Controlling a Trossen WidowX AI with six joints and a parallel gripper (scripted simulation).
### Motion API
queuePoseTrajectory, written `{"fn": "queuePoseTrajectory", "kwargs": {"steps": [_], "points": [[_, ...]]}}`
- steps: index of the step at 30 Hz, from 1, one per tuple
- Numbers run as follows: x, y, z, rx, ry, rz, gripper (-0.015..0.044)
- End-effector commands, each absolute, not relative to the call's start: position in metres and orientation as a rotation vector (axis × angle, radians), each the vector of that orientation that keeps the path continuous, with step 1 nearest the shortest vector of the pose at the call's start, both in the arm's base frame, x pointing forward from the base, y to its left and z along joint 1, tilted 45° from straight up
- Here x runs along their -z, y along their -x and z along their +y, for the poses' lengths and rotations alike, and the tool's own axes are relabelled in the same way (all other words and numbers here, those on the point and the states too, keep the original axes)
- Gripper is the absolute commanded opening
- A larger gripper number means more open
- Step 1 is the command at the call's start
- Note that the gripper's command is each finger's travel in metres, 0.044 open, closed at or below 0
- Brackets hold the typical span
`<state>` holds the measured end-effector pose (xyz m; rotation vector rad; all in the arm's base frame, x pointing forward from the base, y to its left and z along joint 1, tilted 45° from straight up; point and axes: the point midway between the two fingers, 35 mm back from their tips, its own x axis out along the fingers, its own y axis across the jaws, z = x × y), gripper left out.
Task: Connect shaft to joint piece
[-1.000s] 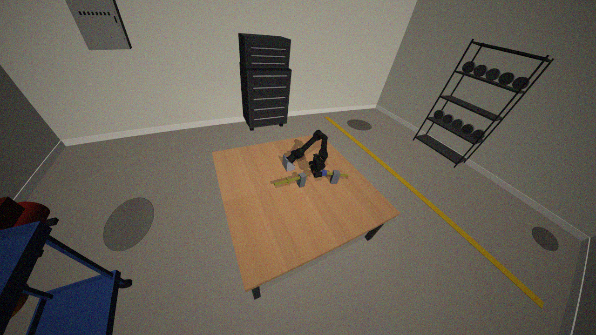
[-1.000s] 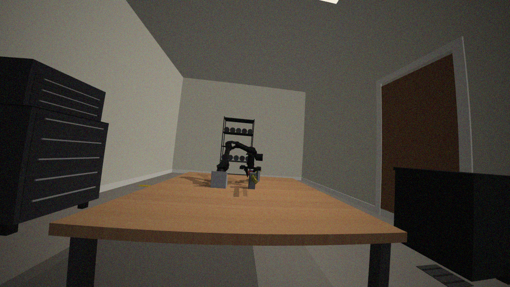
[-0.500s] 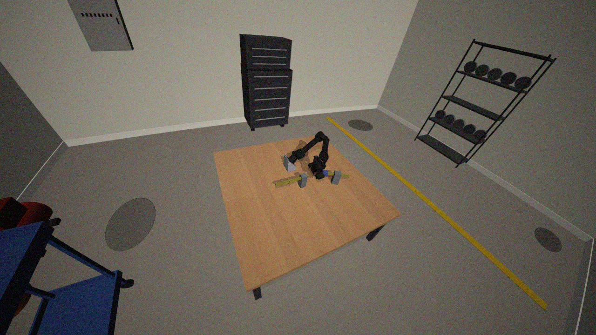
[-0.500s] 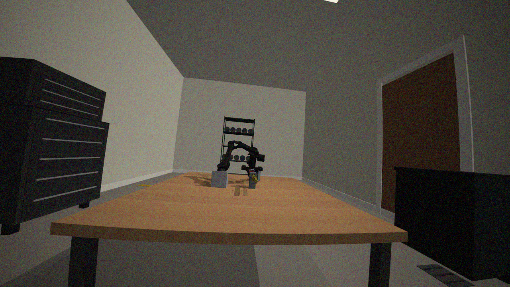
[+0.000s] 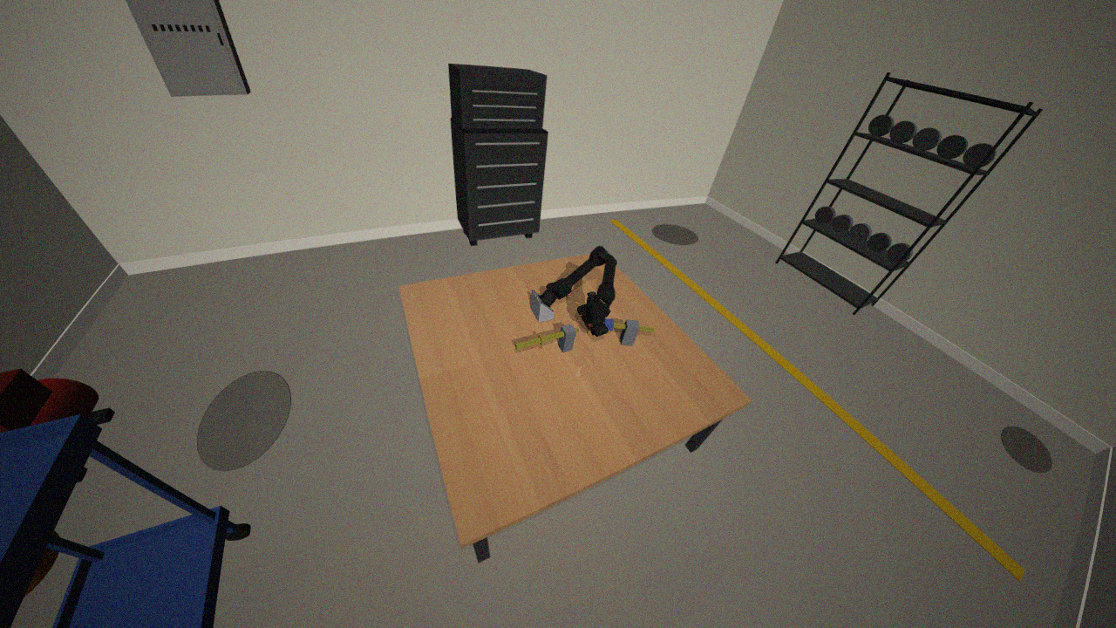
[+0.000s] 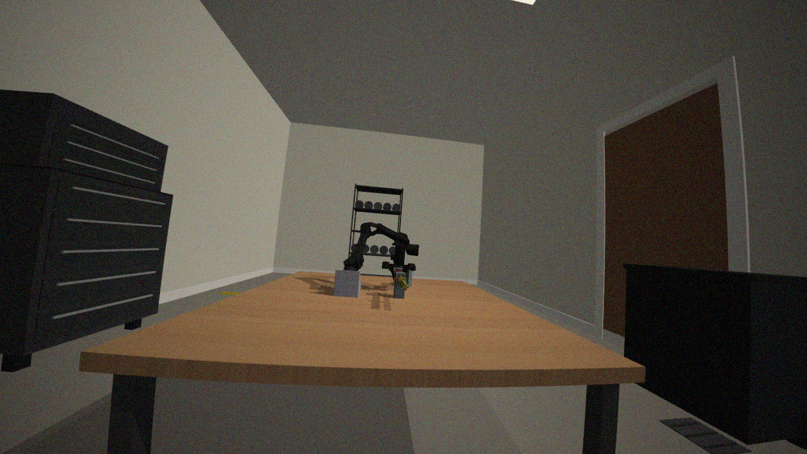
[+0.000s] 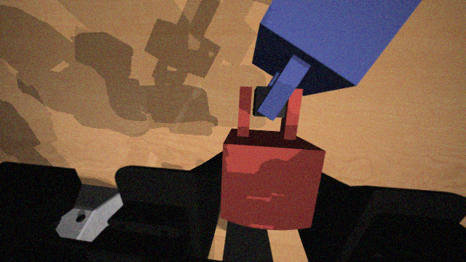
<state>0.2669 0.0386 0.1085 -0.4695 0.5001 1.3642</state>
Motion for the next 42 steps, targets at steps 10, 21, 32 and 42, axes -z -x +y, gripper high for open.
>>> {"fn": "queuePoseTrajectory", "kwargs": {"steps": [10, 21, 32, 42], "points": [[-0.108, -0.267, 0.039, -1.363, 0.469, 0.502, 0.0304], [-0.108, -0.267, 0.039, -1.363, 0.469, 0.502, 0.0440], [-0.117, -0.266, 0.033, -1.351, 0.573, 0.627, 0.0440], [-0.133, -0.264, 0.022, -1.282, 0.726, 0.797, 0.0440]]}}
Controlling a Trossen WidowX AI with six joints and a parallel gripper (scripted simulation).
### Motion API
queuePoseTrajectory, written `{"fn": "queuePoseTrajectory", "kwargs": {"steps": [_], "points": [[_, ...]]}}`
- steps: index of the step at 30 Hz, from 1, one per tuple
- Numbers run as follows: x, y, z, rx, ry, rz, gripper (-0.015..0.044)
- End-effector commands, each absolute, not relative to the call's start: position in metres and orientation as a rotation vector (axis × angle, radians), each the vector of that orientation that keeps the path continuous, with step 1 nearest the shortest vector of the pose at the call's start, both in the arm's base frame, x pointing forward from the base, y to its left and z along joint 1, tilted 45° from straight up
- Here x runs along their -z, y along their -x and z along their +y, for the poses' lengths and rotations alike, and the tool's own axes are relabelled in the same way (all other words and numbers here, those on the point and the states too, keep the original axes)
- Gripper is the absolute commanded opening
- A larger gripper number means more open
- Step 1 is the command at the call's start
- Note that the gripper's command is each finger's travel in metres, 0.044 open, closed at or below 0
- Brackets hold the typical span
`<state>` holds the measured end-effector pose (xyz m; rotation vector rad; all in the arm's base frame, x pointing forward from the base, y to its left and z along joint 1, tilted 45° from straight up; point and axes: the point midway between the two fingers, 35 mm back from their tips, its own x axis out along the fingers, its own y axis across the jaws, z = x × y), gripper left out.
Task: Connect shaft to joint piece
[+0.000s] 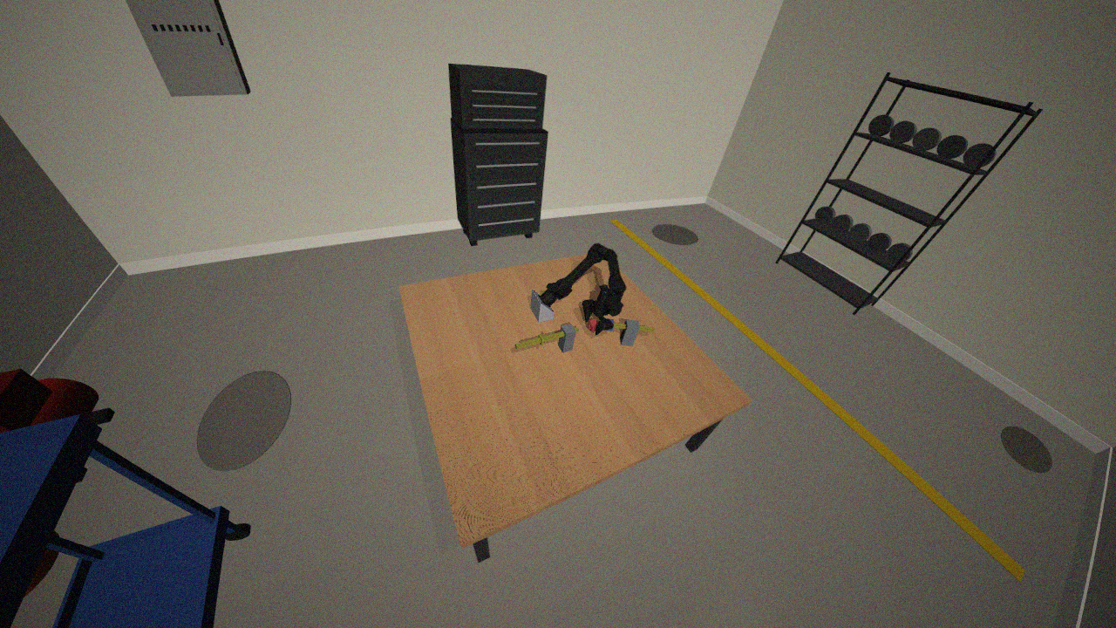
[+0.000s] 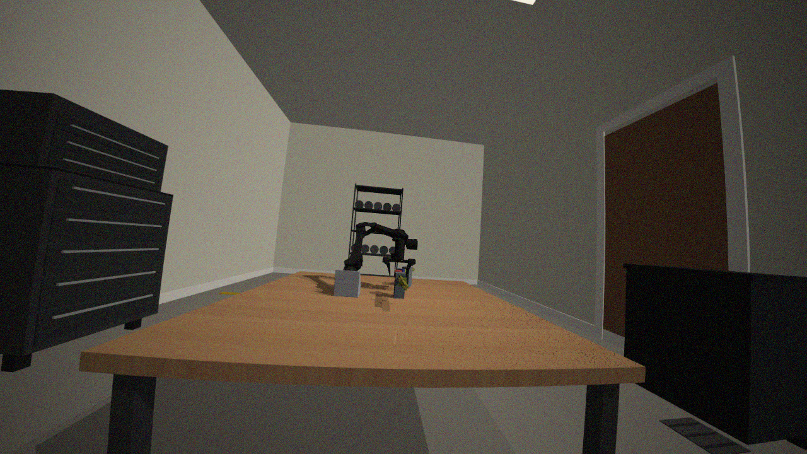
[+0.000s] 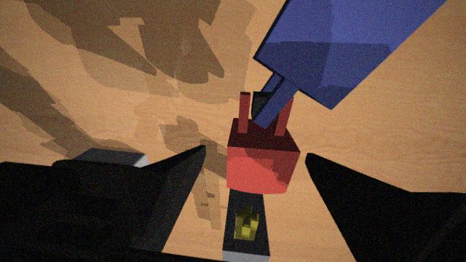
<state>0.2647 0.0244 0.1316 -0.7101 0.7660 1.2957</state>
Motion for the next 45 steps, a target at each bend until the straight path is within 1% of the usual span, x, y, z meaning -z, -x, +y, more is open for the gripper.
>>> {"fn": "queuePoseTrajectory", "kwargs": {"steps": [1, 6, 16, 27, 36, 45], "points": [[-0.133, -0.264, 0.022, -1.282, 0.726, 0.797, 0.0440], [-0.139, -0.264, 0.015, -1.246, 0.689, 0.818, 0.0440], [-0.182, -0.260, -0.030, -1.001, 0.439, 0.936, 0.0440], [-0.225, -0.243, -0.070, -0.745, 0.172, 1.016, 0.0440], [-0.222, -0.244, -0.073, -0.742, 0.158, 1.029, 0.0440], [-0.209, -0.247, -0.078, -0.618, -0.123, 1.140, 0.0440]]}}
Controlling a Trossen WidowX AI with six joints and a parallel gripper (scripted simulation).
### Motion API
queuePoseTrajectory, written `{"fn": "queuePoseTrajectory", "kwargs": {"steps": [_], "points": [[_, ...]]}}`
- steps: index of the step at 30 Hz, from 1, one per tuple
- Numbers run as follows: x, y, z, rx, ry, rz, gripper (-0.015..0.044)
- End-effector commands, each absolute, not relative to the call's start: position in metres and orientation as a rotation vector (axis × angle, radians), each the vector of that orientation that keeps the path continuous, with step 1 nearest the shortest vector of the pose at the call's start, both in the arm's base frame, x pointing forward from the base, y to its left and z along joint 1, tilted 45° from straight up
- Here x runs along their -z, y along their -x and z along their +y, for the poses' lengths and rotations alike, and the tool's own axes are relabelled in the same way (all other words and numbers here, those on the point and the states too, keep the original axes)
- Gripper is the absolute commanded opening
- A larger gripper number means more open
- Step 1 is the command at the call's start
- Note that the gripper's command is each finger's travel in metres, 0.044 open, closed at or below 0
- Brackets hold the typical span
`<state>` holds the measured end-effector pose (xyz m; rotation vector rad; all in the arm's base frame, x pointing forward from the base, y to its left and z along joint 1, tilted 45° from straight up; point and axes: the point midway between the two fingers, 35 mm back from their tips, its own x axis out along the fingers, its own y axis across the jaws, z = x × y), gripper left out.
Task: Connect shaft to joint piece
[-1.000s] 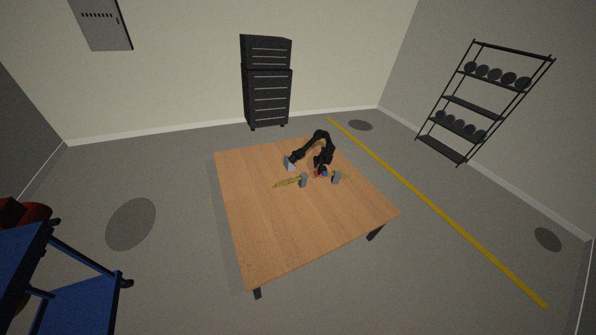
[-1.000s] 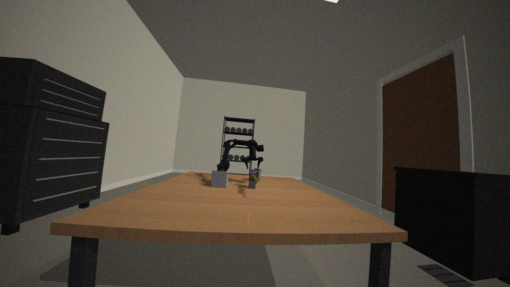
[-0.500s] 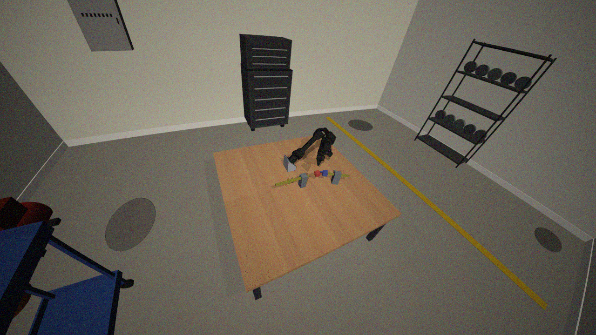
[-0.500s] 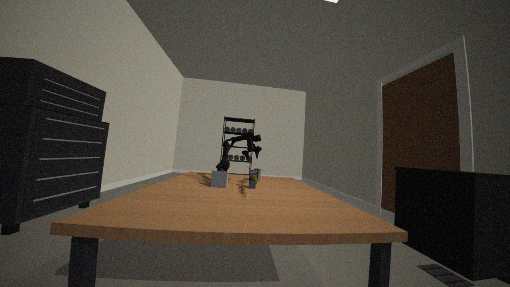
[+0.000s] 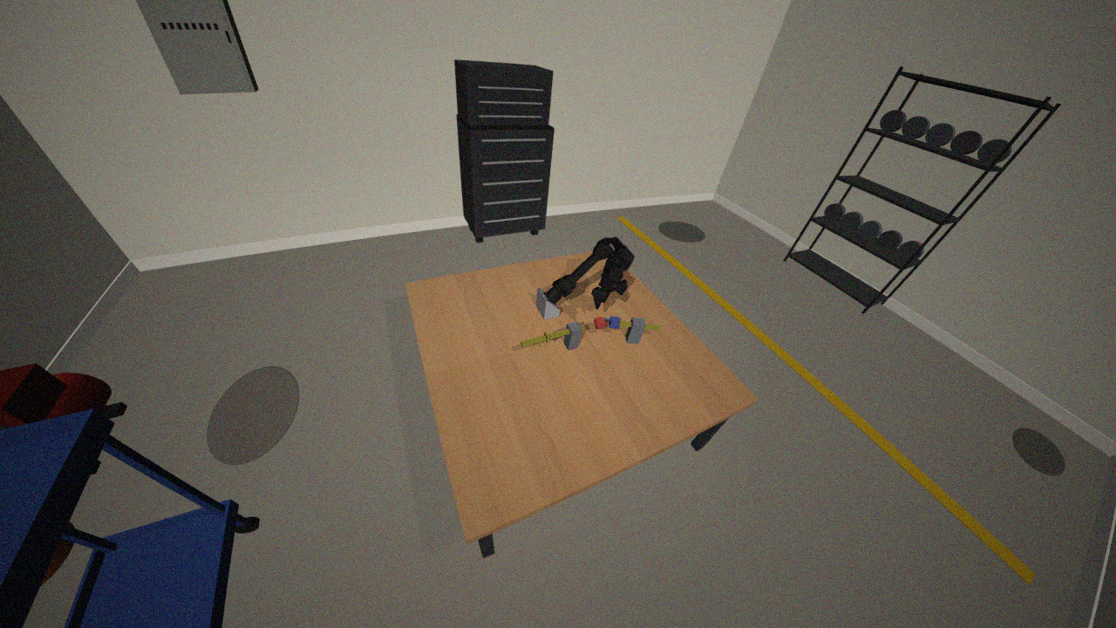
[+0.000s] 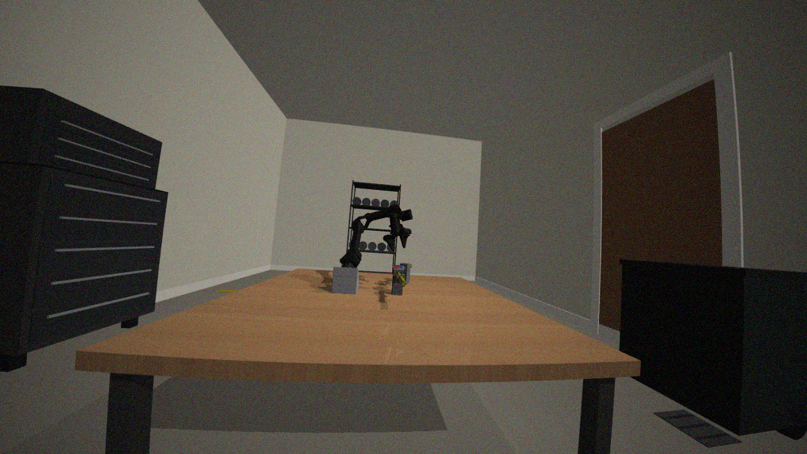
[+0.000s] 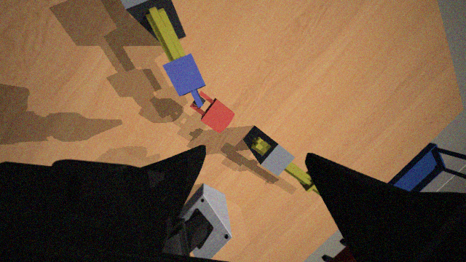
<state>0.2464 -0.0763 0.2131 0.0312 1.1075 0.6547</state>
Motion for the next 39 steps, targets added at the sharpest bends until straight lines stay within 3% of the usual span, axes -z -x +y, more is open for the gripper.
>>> {"fn": "queuePoseTrajectory", "kwargs": {"steps": [1, 39], "points": [[-0.208, -0.247, -0.078, -0.603, -0.154, 1.153, 0.0440], [-0.151, -0.251, -0.094, 0.103, -1.320, 1.534, 0.0440]]}}
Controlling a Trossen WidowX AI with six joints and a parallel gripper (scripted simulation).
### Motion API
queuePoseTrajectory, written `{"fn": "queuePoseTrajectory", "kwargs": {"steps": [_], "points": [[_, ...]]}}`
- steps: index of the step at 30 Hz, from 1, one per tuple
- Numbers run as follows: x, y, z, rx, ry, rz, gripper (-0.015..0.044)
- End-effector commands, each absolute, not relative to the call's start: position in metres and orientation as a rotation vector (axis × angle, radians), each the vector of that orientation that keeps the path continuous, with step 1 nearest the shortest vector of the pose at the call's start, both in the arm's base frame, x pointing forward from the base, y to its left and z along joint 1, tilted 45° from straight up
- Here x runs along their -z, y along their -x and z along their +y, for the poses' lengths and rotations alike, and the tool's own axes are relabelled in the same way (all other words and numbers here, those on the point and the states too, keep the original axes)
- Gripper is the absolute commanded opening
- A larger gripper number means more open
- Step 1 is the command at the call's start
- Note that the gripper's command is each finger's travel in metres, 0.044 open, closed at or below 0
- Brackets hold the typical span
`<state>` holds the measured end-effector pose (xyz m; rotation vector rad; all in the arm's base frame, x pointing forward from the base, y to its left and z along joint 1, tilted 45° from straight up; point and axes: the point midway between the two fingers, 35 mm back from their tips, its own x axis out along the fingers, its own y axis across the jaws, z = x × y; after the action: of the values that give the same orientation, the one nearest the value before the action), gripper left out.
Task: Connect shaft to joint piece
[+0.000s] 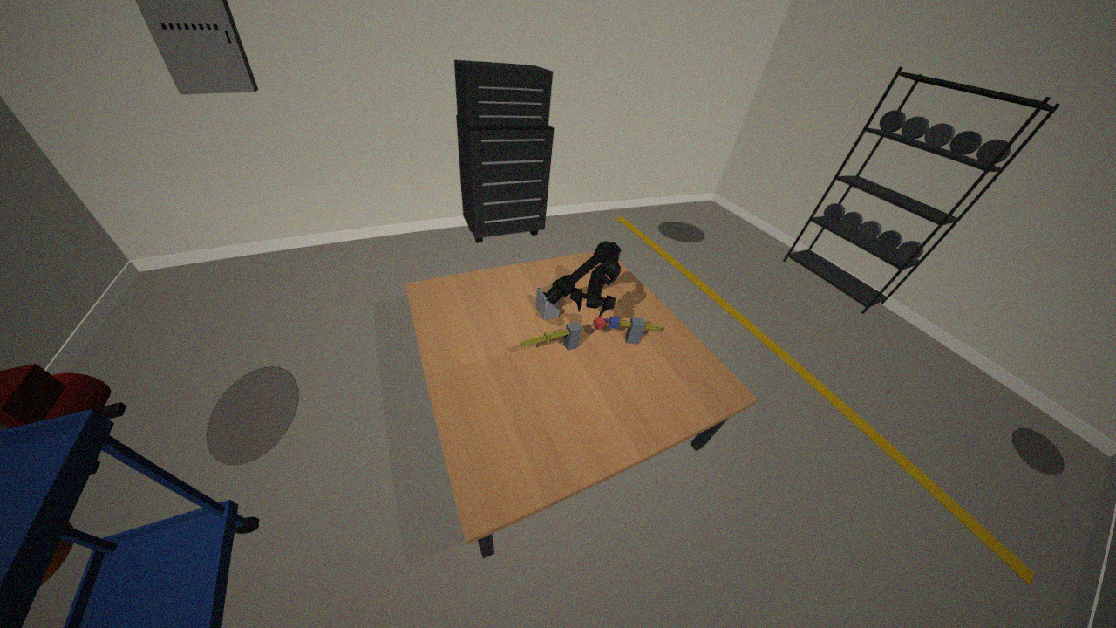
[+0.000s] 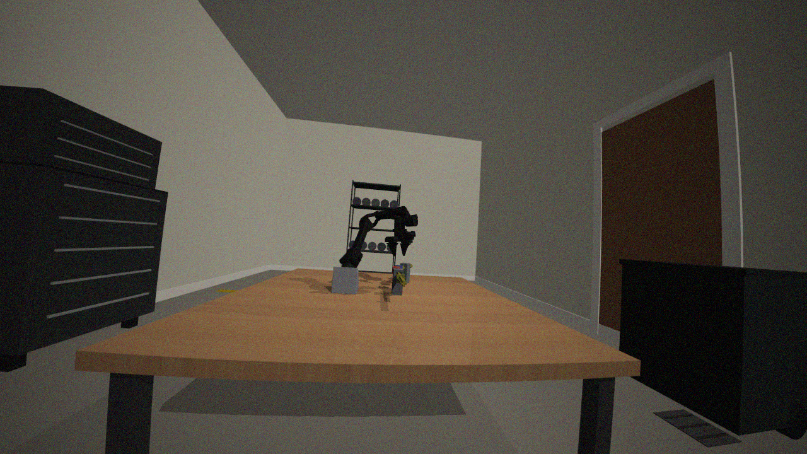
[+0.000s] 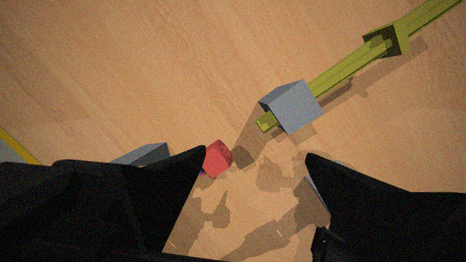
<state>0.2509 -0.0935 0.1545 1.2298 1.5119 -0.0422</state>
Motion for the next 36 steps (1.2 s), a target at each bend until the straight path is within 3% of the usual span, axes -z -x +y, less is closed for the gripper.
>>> {"fn": "queuePoseTrajectory", "kwargs": {"steps": [1, 23, 36], "points": [[-0.149, -0.251, -0.095, 0.126, -1.349, 1.541, 0.0440], [-0.118, -0.248, -0.100, 0.679, -1.940, 1.659, 0.0440], [-0.112, -0.250, -0.110, 0.610, -1.882, 1.657, 0.0440]]}}
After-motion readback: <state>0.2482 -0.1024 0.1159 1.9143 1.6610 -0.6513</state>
